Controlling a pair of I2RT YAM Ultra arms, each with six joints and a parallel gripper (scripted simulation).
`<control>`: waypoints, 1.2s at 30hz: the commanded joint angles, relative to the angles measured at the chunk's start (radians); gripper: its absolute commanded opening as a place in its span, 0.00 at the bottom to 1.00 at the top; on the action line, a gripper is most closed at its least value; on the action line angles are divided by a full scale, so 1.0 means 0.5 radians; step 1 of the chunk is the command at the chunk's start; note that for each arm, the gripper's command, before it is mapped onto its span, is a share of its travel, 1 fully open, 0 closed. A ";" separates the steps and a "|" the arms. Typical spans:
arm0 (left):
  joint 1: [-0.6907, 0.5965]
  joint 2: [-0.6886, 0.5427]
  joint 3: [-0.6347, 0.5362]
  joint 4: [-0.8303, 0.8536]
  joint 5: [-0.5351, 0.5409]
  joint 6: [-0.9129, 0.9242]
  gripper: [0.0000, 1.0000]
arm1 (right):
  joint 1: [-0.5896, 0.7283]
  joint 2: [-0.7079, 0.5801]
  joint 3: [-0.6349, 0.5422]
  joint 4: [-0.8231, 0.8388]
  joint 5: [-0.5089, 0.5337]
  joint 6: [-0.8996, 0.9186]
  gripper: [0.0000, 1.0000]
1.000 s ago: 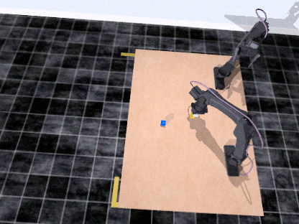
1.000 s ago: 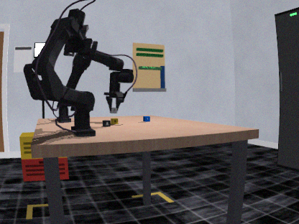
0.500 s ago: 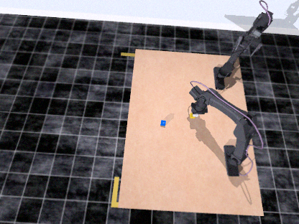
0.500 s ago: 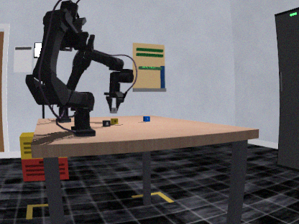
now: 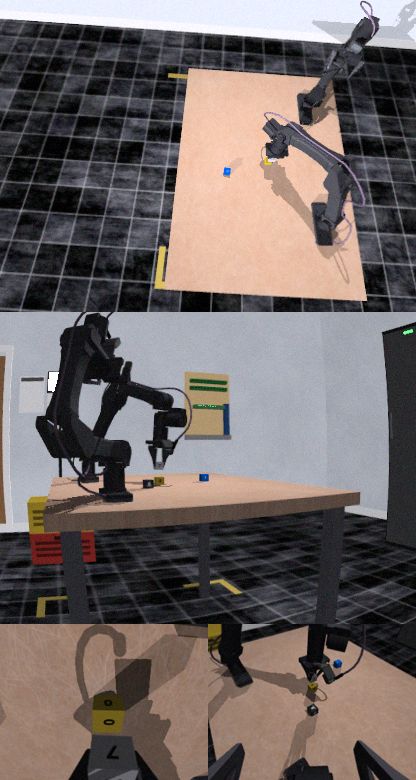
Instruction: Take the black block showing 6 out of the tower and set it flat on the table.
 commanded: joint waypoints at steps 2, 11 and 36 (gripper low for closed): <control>-0.022 -0.011 0.055 0.023 0.004 -0.009 0.27 | 0.021 0.010 0.047 -0.029 0.020 0.013 1.00; -0.021 0.011 -0.056 0.133 0.004 -0.008 0.27 | 0.021 0.010 0.047 -0.029 0.020 0.013 1.00; -0.005 -0.017 -0.196 0.255 0.003 0.006 0.27 | 0.021 0.010 0.047 -0.029 0.020 0.013 1.00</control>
